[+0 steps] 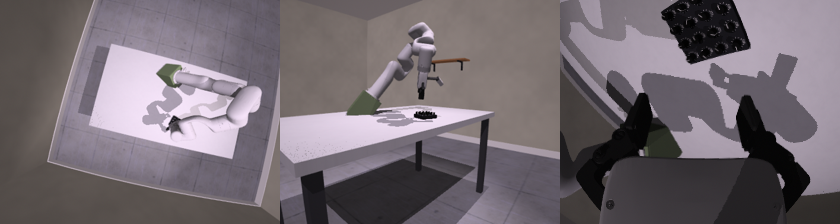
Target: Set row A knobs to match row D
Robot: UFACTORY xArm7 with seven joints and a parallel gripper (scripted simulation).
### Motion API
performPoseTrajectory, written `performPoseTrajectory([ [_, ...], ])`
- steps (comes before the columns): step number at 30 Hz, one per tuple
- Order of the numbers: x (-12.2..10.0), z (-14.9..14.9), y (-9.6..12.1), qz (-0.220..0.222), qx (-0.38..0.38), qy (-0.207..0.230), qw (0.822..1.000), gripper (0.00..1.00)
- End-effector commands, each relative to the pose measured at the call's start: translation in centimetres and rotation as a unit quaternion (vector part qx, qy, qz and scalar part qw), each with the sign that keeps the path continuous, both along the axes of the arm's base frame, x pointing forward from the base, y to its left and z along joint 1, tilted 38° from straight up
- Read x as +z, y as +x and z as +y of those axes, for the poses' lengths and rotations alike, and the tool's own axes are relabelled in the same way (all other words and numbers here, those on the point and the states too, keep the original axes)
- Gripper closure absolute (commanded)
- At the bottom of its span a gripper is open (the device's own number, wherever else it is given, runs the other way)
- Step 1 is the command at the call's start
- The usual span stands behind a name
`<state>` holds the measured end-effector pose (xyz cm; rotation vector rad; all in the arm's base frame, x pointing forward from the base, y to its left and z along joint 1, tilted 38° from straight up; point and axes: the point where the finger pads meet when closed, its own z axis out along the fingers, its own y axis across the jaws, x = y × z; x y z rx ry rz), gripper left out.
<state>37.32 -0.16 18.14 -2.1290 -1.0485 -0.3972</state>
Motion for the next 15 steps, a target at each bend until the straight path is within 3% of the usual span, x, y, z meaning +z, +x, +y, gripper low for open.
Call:
performPoseTrajectory([
  [1, 0.0, 0.58, 0.33, 0.008, -0.021, -0.005, 1.0, 0.0],
  [15, -0.13, 1.46, 0.69, 0.023, -0.054, -0.011, 0.998, 0.0],
])
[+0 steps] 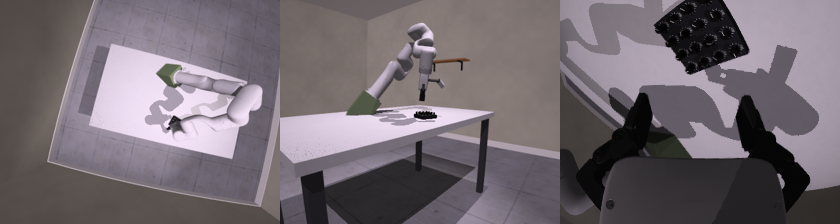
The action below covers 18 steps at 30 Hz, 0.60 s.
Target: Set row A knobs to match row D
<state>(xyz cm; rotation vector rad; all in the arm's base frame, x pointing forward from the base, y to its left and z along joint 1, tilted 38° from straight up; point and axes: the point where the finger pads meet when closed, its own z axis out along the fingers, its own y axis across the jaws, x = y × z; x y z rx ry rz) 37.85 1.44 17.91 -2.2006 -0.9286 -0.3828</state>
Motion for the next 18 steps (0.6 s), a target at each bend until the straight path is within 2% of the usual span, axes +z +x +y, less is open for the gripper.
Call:
performPoseTrajectory([
  [1, 0.1, -0.1, 0.2, -0.001, -0.006, -0.002, 1.0, 0.0],
  [4, 0.1, -0.1, 0.2, -0.001, -0.006, -0.002, 1.0, 0.0],
  [5, 0.0, 0.7, 0.5, 0.014, -0.039, -0.007, 0.999, 0.0],
  [16, 0.0, 0.7, 0.5, 0.014, -0.039, -0.007, 0.999, 0.0],
  [17, -0.1, 1.5, 0.7, 0.028, -0.071, -0.011, 0.997, 0.0],
  [18, -0.1, 1.5, 0.7, 0.028, -0.071, -0.011, 0.997, 0.0],
])
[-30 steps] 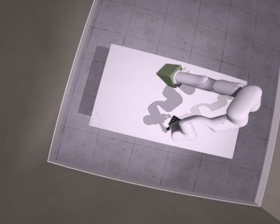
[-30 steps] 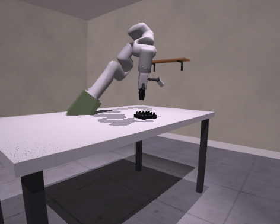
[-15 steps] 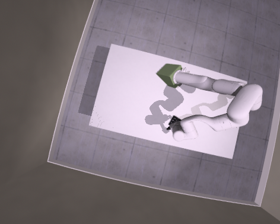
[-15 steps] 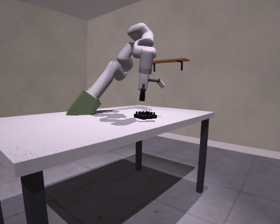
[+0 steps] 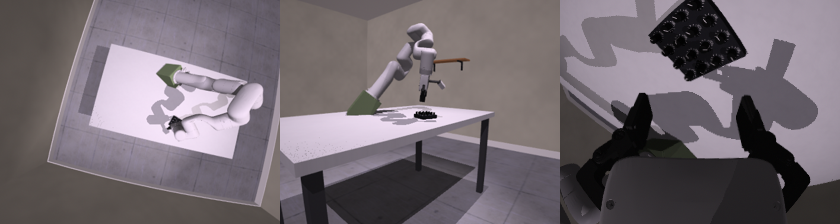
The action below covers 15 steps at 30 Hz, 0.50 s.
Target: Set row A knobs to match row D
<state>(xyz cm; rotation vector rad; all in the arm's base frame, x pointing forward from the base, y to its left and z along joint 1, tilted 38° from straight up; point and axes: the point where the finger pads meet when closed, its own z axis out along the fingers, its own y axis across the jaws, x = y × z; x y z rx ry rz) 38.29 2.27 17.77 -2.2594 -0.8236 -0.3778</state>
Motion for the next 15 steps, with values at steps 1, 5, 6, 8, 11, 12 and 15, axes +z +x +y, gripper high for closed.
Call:
performPoseTrajectory([
  [1, 0.0, 0.63, 0.27, 0.011, -0.028, -0.004, 1.0, 0.0],
  [5, 0.0, 0.63, 0.27, 0.011, -0.028, -0.004, 1.0, 0.0],
  [6, 0.0, 0.63, 0.27, 0.011, -0.028, -0.004, 1.0, 0.0],
  [8, 0.0, 0.63, 0.27, 0.011, -0.028, -0.004, 1.0, 0.0],
  [11, -0.11, 1.35, 0.46, 0.025, -0.061, -0.007, 0.998, 0.0],
  [12, -0.11, 1.35, 0.46, 0.025, -0.061, -0.007, 0.998, 0.0],
  [15, -0.11, 1.35, 0.46, 0.025, -0.061, -0.007, 0.998, 0.0],
])
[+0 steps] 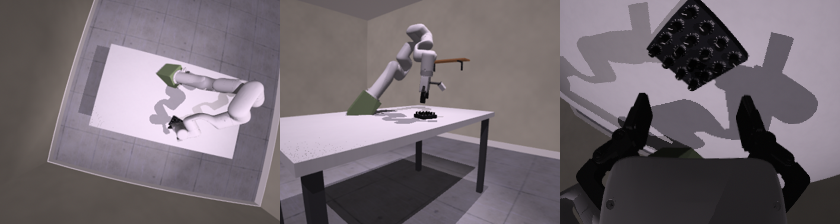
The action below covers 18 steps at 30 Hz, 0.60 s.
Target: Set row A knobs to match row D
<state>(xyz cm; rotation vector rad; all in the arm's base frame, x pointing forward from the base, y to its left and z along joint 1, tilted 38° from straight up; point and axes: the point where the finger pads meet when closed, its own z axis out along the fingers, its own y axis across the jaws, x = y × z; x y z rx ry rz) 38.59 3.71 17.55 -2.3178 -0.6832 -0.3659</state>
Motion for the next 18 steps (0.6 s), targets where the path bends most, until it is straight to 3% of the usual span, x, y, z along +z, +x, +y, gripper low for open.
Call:
performPoseTrajectory([
  [1, 0.1, -0.1, 0.2, 0.0, -0.007, -0.002, 1.0, 0.0],
  [17, 0.0, 0.6, 0.3, 0.013, -0.039, -0.004, 0.999, 0.0],
  [18, -0.1, 1.2, 0.4, 0.026, -0.07, -0.006, 0.997, 0.0],
])
